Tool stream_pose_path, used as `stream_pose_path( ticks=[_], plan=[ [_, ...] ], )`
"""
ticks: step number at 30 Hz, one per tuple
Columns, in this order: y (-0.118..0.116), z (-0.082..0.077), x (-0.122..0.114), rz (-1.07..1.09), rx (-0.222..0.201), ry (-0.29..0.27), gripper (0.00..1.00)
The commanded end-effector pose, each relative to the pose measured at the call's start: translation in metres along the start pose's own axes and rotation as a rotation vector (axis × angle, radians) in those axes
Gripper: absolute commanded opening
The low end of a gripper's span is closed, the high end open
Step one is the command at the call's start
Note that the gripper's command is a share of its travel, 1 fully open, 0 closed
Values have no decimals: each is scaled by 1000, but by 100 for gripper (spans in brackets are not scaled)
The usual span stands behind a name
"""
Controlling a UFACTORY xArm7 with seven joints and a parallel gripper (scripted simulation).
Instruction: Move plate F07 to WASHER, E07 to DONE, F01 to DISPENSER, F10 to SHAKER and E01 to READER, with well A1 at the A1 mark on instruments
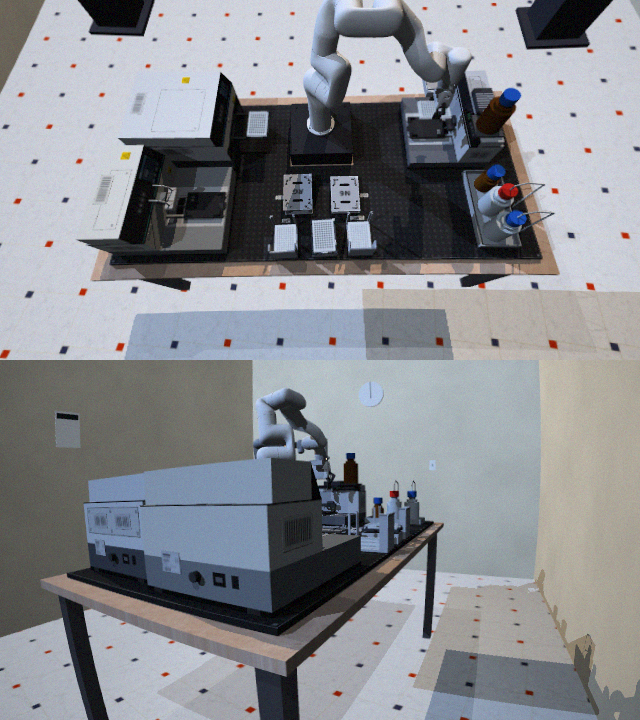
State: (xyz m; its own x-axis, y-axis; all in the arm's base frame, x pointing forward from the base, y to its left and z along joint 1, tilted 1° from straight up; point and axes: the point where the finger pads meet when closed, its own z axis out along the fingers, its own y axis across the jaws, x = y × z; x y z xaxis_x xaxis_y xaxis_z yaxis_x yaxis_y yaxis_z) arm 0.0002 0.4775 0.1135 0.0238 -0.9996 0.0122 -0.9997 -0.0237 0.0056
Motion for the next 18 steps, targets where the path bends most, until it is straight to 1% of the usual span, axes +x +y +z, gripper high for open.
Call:
stream_pose_path(
  ticks=[1, 5, 18],
  plan=[
    [0, 3, -2, 0, -1, -5, 0],
    [0, 6, -2, 0, -1, -5, 0],
    [0, 23, -2, 0, -1, -5, 0]
  ],
)
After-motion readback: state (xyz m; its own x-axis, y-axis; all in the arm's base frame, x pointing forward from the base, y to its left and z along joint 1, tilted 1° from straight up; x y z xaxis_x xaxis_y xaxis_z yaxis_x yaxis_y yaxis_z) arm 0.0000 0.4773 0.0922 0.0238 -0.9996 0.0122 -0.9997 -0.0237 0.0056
